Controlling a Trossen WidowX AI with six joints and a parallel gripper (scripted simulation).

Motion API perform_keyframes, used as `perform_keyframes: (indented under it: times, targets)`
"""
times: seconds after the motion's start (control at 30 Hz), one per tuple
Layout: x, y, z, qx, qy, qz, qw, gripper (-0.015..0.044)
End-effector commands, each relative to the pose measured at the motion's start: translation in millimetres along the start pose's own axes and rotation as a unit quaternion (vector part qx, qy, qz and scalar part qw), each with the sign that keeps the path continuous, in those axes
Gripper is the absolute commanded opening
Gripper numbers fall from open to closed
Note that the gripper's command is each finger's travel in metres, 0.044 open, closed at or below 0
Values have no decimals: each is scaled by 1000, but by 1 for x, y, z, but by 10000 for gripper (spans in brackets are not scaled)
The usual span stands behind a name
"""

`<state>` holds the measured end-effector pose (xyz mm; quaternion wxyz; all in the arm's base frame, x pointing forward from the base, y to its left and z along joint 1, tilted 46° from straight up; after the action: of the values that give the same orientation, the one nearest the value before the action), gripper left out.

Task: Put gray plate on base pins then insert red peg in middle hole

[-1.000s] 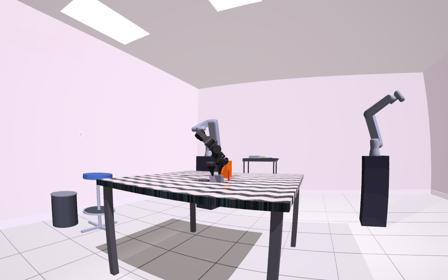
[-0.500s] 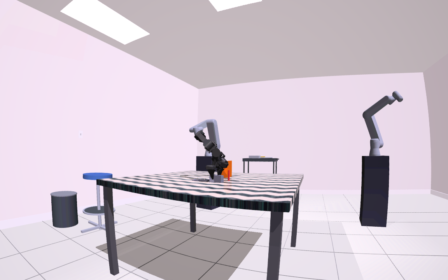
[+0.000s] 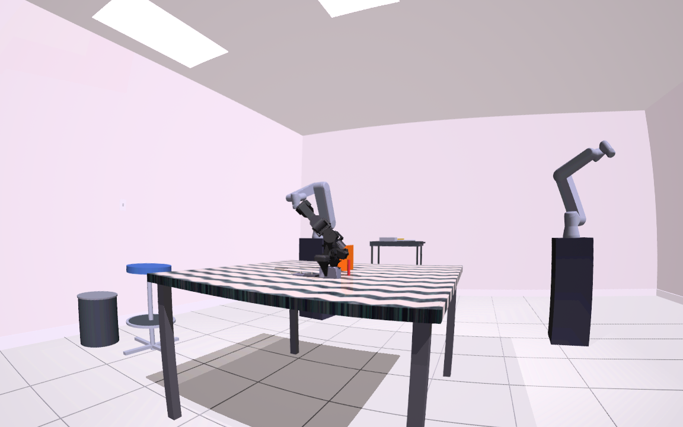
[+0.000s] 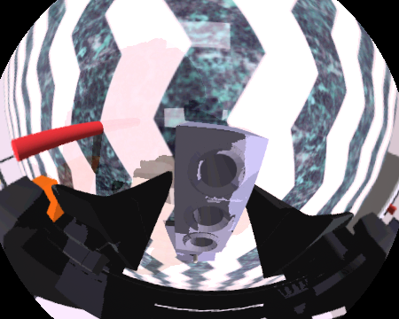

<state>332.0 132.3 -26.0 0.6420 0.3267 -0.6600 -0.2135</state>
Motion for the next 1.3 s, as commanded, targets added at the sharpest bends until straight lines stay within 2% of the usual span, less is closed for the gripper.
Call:
perform_keyframes:
  times: [0.0, 0.03, 0.33, 0.47, 1.27]
  targets:
    - [-1, -2, 2, -1, 5, 3, 1000, 177]
    - [-1, -2, 2, -1, 5, 3, 1000, 151]
    - [-1, -2, 2, -1, 5, 3, 1000, 91]
    - [-1, 2, 1, -1, 5, 2, 1000, 0]
    - [-8, 75, -2, -1, 6, -3, 1000, 0]
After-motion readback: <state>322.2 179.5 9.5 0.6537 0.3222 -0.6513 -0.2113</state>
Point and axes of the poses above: the point midway between the two fingers, 35 mm back from their tips, its own y axis back along the fingers, its own z axis across the jaws, x = y × z, the point moved 9 cm from there along y, back along the fingers, and after that the axes turned 1 degree about y, right-handed, at the moved point
